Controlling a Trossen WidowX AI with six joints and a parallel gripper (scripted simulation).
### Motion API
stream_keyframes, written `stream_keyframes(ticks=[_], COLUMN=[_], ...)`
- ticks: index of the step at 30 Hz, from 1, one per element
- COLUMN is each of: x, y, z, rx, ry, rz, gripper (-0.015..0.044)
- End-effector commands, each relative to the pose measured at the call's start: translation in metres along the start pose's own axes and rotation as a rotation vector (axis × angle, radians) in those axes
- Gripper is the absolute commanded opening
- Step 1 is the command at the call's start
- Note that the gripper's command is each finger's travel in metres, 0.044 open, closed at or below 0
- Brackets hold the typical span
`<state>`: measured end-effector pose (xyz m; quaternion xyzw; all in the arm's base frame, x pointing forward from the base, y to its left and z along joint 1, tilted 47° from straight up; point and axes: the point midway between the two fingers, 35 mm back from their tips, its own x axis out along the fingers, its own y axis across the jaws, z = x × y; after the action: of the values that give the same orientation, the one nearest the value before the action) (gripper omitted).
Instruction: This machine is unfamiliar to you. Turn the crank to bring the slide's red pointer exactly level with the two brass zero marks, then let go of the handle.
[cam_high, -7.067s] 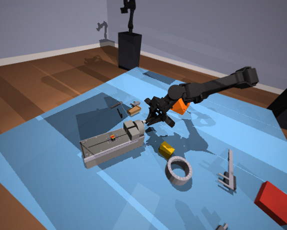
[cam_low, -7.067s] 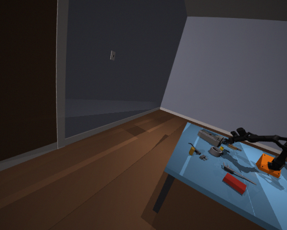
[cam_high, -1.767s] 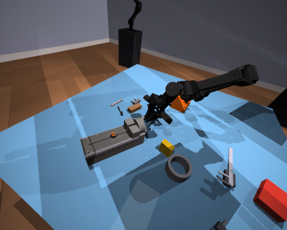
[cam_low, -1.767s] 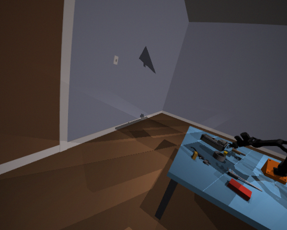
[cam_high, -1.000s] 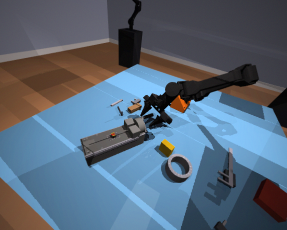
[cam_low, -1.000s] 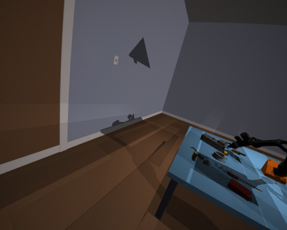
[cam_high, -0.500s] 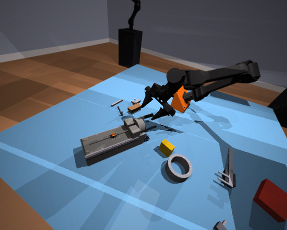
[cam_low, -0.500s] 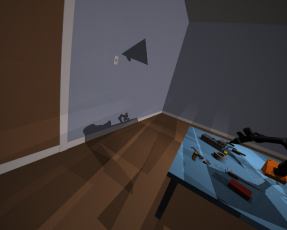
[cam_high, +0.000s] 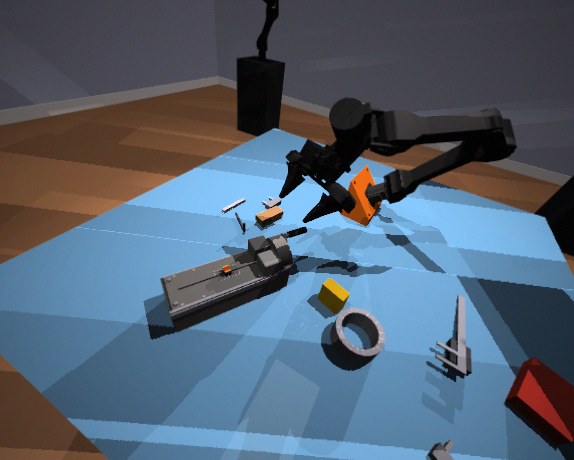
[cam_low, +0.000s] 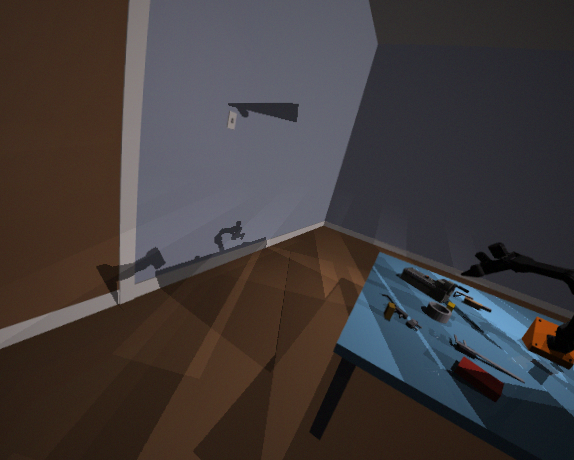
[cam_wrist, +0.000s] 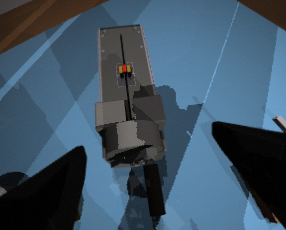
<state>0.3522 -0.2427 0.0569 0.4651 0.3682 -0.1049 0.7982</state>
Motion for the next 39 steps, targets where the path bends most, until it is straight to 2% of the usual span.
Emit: stream_keyframes(ticks=[1,28,39], x=[0.006,0.073,0.106], y=[0.0,-0.009,-0.009], z=[0.012,0.085,0.058], rx=[-0.027,-0.253,-0.258], ry=[0.011,0.065,0.066], rz=[0.025,0.237,0.243], gripper=[0.044,0.044,0.044])
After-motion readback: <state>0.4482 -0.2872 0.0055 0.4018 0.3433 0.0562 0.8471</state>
